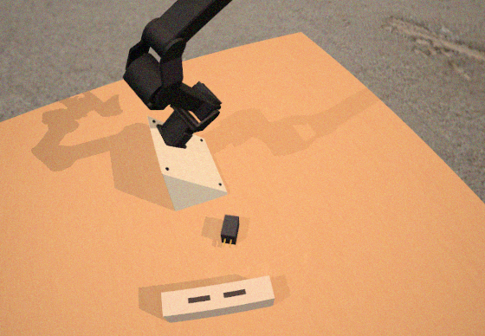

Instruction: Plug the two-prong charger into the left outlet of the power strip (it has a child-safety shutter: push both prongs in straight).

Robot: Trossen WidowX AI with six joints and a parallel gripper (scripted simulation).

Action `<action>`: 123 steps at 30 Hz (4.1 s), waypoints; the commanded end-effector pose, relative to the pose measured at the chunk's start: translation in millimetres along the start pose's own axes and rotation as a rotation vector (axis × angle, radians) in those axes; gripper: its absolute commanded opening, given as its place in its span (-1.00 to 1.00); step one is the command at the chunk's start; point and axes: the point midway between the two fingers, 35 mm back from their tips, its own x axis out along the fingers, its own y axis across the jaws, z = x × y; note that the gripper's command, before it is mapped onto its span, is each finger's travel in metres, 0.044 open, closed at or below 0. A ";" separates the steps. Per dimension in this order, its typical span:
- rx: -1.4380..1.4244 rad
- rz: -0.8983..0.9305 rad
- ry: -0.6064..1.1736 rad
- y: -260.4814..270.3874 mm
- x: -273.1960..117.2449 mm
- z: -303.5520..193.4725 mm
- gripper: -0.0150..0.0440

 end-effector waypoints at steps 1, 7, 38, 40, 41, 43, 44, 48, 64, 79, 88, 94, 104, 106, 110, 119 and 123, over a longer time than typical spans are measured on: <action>-0.003 -0.001 0.003 0.3 0.5 -0.9 0.95; -0.098 -0.030 0.087 7.2 14.7 -29.5 1.00; -0.473 -0.184 0.440 4.4 52.3 -162.9 1.00; -0.487 -0.194 0.468 0.9 53.6 -172.5 1.00; -0.494 -0.202 0.480 -1.4 54.0 -177.2 1.00; -0.508 -0.220 0.504 -6.5 54.6 -186.4 1.00; -0.515 -0.229 0.516 -9.3 54.7 -191.0 1.00; -0.542 -0.266 0.563 -21.1 54.6 -208.7 1.00; -0.564 -0.407 0.780 -76.9 42.9 -277.0 1.00; -0.549 -0.569 0.875 -132.4 23.8 -308.1 1.00; -0.526 -0.672 0.999 -171.7 -3.4 -329.7 1.00; -0.502 -0.747 1.060 -196.1 -22.9 -337.5 1.00; -0.442 -0.882 1.154 -234.7 -61.1 -345.4 1.00; -0.425 -0.911 1.175 -242.3 -70.5 -346.9 1.00; -0.387 -0.971 1.216 -256.6 -89.9 -349.0 1.00; -0.283 -1.109 1.289 -283.8 -136.2 -349.6 1.00; -0.230 -1.172 1.313 -293.4 -157.4 -348.4 1.00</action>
